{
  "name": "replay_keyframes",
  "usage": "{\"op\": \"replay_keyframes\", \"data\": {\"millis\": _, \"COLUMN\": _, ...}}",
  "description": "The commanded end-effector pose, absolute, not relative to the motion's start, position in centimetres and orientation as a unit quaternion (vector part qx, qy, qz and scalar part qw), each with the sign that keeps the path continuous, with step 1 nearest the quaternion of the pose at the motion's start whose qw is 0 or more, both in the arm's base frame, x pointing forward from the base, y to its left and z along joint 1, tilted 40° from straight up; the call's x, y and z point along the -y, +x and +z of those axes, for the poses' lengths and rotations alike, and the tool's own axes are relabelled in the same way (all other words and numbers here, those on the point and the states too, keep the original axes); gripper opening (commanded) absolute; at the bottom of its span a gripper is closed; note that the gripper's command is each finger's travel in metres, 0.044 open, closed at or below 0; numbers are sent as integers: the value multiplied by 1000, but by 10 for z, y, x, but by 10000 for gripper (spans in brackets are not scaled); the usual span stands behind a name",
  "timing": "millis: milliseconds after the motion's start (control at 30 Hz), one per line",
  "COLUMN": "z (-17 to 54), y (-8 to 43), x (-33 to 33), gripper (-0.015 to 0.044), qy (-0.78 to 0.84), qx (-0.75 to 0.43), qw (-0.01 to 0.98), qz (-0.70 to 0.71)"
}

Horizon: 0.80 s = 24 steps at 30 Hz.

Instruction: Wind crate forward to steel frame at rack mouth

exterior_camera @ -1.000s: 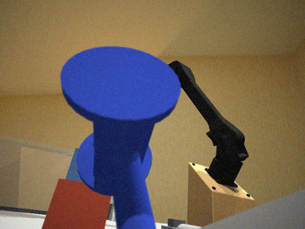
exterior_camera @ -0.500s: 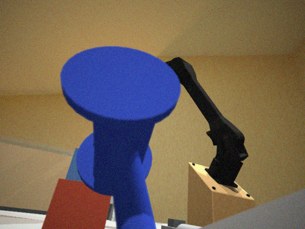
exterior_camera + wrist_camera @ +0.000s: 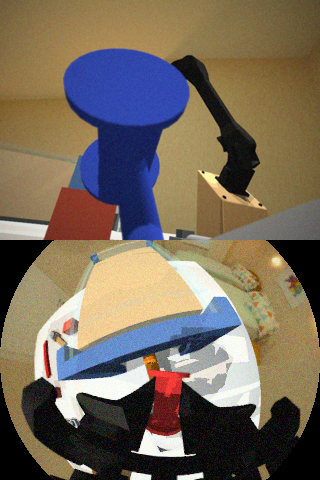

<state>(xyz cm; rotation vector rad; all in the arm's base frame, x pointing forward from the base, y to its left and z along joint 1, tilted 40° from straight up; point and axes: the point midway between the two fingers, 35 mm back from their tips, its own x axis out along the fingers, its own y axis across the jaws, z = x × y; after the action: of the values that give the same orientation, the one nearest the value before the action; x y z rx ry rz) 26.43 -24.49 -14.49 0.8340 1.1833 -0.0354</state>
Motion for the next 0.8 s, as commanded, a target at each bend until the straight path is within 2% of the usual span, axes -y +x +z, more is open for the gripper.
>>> {"op": "replay_keyframes", "data": {"millis": 0, "z": -139, "y": 265, "x": 231, "gripper": 0, "qy": 393, "qx": -542, "qw": 743, "qz": -7}}
{"op": "replay_keyframes", "data": {"millis": 767, "z": -124, "y": 263, "x": 212, "gripper": 0, "qy": 394, "qx": -542, "qw": 742, "qz": -6}}
